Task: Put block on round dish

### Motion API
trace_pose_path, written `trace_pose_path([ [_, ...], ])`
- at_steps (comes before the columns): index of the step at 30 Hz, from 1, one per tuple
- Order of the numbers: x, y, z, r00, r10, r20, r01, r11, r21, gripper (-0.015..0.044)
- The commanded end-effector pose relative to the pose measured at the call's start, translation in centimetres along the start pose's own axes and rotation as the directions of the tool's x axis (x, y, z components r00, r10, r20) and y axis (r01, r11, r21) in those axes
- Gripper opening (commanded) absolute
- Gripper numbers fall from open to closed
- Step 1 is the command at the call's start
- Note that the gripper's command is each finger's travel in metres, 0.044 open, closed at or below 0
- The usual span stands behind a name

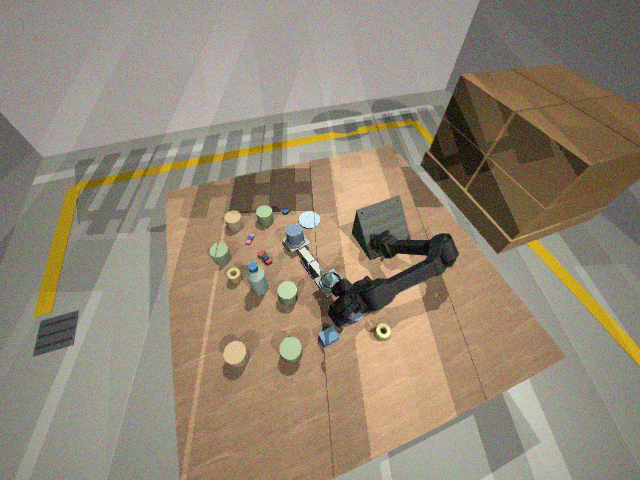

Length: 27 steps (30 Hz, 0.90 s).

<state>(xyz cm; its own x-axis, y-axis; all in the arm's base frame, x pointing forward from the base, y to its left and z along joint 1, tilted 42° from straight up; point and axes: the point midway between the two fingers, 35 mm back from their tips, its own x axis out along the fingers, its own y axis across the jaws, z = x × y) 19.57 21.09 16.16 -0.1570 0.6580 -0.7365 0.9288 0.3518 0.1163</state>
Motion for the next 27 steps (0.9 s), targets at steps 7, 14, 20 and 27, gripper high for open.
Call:
trace_pose_path([
  [7,0.3,0.0,0.0,1.0,0.0,0.0,0.0,1.0,0.001,0.0131],
  [14,0.3,0.0,0.0,1.0,0.0,0.0,0.0,1.0,0.001,0.0315],
  [20,-1.7,0.1,0.1,1.0,0.0,0.005,0.0,1.0,0.002,0.044],
  [27,-5.1,0.0,0.2,1.0,0.0,0.007,0.0,1.0,0.005,0.044],
])
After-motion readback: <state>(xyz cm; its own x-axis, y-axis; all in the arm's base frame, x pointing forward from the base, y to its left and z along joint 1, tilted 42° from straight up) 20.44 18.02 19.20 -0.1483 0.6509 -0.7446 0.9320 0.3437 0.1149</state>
